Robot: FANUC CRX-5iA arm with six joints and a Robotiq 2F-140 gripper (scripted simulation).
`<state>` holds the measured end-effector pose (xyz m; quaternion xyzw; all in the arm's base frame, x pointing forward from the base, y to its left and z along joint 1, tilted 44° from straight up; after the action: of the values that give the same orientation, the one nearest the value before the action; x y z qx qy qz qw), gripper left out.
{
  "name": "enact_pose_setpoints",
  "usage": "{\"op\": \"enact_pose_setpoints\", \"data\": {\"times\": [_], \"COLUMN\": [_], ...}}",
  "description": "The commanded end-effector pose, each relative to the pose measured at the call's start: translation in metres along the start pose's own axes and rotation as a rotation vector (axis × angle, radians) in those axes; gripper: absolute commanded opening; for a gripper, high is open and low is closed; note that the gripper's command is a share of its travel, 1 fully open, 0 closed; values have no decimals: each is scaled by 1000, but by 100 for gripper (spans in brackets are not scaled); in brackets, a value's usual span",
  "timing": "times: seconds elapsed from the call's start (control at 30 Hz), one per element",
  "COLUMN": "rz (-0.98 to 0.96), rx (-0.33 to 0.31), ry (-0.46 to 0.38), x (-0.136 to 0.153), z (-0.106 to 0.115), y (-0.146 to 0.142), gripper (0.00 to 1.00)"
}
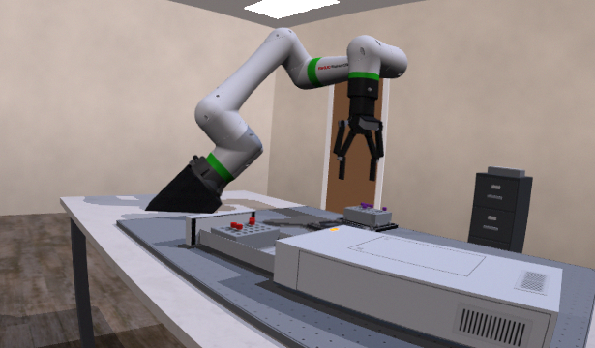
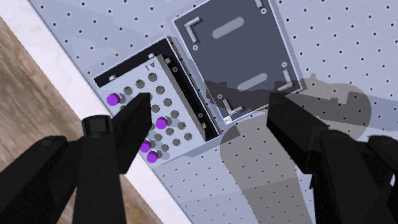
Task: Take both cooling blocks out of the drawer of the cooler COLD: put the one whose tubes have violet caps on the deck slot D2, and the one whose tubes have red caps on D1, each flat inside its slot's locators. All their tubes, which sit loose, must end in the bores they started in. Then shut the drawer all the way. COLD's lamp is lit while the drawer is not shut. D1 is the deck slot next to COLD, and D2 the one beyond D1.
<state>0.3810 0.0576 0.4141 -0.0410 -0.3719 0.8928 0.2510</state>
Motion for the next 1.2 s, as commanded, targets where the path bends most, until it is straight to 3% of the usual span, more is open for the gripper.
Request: {"op": "enact_pose_setpoints", "data": {"times": [0.0, 1.17], "rz": [-75, -902], "rx": [0, 0], "ry": [1, 1], "x": [-8, -92], "z": [1, 1], "y": [9, 104], "gripper": [66, 66]}}
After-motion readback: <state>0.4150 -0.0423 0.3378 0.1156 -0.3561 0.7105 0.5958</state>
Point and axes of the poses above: the point where the finger pads meet when closed, its own z axis back along the fingers, its own y axis across the jaws, x = y × z, the point moved 7 cm from there along z, back along the fingers, and after that the axes turned 8 degrees about -z, right-handed, at the moved point
